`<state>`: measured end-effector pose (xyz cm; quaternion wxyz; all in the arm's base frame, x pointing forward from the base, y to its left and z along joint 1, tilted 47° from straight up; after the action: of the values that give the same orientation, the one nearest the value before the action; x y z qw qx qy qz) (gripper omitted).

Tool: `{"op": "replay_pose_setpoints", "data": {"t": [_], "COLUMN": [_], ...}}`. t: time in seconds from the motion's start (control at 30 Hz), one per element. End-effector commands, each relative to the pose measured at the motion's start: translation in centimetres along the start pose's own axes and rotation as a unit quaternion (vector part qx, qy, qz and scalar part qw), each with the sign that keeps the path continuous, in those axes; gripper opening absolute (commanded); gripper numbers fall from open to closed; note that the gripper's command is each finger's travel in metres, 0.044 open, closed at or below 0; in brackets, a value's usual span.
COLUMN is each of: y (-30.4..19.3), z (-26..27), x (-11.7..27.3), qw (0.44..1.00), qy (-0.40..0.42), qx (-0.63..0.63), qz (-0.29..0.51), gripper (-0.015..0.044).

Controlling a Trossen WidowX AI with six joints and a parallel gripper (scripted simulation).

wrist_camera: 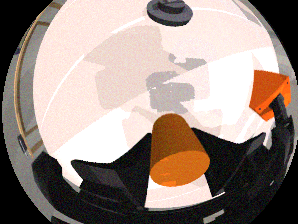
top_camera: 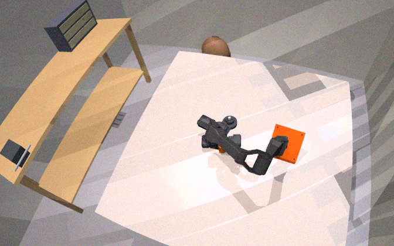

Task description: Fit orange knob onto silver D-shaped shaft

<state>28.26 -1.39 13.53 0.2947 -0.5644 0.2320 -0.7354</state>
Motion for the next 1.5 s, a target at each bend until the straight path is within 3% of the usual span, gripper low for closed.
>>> {"op": "replay_pose_setpoints", "data": {"t": [0.0,0.27,0.53,1.47], "y": [0.1,-0.3,-0.3,0.4], "z": [-0.1,-0.7,-0.9,-5.1], "x": [2.7,7.4,7.8,12.7], "qw": [1.000,1.000,1.000,0.952], "qy": [0.000,0.001,0.014,0.306], "qx": [0.001,0.001,0.000,-0.006], "qz": [-0.002,0.005,0.005,0.014], "gripper": [0.0000,0.0000,0.0000,0.0000]}}
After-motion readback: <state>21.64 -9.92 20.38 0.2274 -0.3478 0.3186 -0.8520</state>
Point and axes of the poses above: the point midway between the two fingers, 35 mm back from their tips, its own x axis back along the fingers, its own z axis across the jaws, y = z × x, the point moved 3 cm from there along x, back along the fingers, and after that the axes turned 2 degrees about -x, right-handed, at the moved point
